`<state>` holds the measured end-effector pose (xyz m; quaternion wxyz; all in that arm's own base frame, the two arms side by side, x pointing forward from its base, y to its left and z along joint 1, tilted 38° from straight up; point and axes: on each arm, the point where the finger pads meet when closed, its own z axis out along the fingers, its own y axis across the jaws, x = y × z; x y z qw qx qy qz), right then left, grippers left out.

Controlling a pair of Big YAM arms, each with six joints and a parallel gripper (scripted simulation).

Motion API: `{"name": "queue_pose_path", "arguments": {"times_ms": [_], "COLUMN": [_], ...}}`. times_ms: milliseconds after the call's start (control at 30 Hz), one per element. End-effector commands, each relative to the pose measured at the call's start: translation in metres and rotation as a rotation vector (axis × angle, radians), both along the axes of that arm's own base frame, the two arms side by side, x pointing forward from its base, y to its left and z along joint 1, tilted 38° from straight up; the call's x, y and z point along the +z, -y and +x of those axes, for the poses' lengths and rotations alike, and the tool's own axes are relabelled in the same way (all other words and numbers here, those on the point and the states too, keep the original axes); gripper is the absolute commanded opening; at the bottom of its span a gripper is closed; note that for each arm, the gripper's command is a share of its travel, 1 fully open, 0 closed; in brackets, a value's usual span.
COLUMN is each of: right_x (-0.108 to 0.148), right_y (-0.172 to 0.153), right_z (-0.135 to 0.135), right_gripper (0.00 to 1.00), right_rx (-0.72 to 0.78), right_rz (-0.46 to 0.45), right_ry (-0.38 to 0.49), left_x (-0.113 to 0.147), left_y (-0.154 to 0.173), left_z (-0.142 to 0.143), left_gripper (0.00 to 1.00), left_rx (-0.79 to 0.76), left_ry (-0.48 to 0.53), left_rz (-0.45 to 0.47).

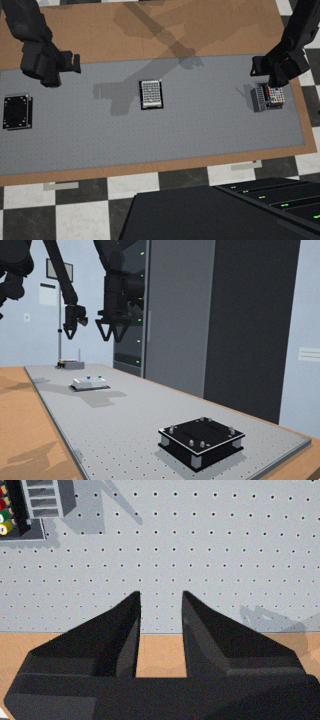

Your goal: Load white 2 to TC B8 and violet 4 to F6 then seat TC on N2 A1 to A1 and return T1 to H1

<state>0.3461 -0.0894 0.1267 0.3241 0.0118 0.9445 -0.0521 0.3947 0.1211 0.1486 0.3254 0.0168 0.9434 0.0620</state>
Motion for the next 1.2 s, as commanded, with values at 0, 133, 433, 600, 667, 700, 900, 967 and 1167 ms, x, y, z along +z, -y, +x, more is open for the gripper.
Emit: {"name": "queue_pose_path", "arguments": {"times_ms": [0, 133, 433, 600, 667, 700, 900, 967, 1167], "right_x": [0.009, 0.009, 0.009, 0.009, 0.009, 0.009, 0.009, 0.009, 0.009], "right_y": [0.002, 0.002, 0.002, 0.002, 0.002, 0.002, 0.002, 0.002, 0.002], "right_z": [0.004, 0.004, 0.004, 0.004, 0.004, 0.004, 0.004, 0.004, 0.004], "right_gripper": [1.00, 1.00, 1.00, 1.00, 1.00, 1.00, 1.00, 1.00, 1.00], "right_rx": [-0.003, -0.003, -0.003, -0.003, -0.003, -0.003, -0.003, -0.003, -0.003], "right_rz": [-0.004, -0.004, -0.004, -0.004, -0.004, -0.004, -0.004, -0.004, -0.004], "right_ry": [0.017, 0.017, 0.017, 0.017, 0.017, 0.017, 0.017, 0.017, 0.017], "left_x": [0.011, 0.013, 0.022, 0.026, 0.027, 0.028, 0.035, 0.037, 0.042], "left_y": [-0.018, -0.024, -0.052, -0.064, -0.067, -0.071, -0.089, -0.095, -0.111], "left_z": [0.014, 0.019, 0.040, 0.050, 0.053, 0.055, 0.069, 0.074, 0.086], "left_gripper": [0.25, 0.25, 0.25, 0.25, 0.25, 0.25, 0.25, 0.25, 0.25], "left_rx": [-0.003, -0.003, -0.002, -0.002, -0.002, -0.002, -0.001, -0.001, -0.001], "left_ry": [-0.001, -0.001, -0.001, -0.001, -0.001, -0.001, 0.000, 0.000, 0.000], "left_rz": [0.012, 0.012, 0.013, 0.013, 0.013, 0.013, 0.014, 0.014, 0.014]}}
